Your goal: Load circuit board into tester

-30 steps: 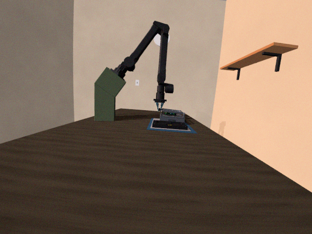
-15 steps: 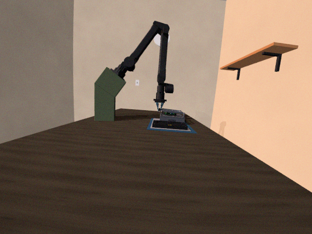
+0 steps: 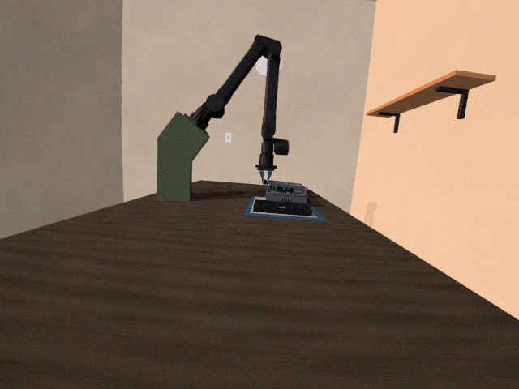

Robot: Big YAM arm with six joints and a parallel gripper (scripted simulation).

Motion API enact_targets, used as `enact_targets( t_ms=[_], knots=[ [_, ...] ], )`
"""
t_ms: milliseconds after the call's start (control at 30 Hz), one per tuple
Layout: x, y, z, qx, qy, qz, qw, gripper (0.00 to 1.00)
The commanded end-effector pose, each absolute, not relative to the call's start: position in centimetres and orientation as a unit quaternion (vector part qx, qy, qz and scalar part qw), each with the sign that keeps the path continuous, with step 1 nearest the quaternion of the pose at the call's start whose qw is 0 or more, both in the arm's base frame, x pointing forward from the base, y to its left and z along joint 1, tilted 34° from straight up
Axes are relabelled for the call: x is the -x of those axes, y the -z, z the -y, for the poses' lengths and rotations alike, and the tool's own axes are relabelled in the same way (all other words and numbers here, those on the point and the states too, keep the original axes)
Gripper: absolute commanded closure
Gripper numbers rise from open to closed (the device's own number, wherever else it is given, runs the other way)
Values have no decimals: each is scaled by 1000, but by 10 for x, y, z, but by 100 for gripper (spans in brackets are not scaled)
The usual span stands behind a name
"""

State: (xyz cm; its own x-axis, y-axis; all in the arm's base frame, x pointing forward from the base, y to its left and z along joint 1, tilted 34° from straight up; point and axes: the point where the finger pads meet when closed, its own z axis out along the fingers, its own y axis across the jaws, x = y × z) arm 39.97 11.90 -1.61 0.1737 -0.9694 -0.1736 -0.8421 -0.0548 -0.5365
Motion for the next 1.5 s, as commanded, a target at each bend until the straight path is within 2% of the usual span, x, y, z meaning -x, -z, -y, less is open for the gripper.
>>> enact_targets(
  t_ms=[0, 1467],
  knots=[
    [-404, 23, -127, 719, 114, -630, 271, 100],
    [-405, 26, -127, 719, 113, -631, 269, 100]
  ],
)
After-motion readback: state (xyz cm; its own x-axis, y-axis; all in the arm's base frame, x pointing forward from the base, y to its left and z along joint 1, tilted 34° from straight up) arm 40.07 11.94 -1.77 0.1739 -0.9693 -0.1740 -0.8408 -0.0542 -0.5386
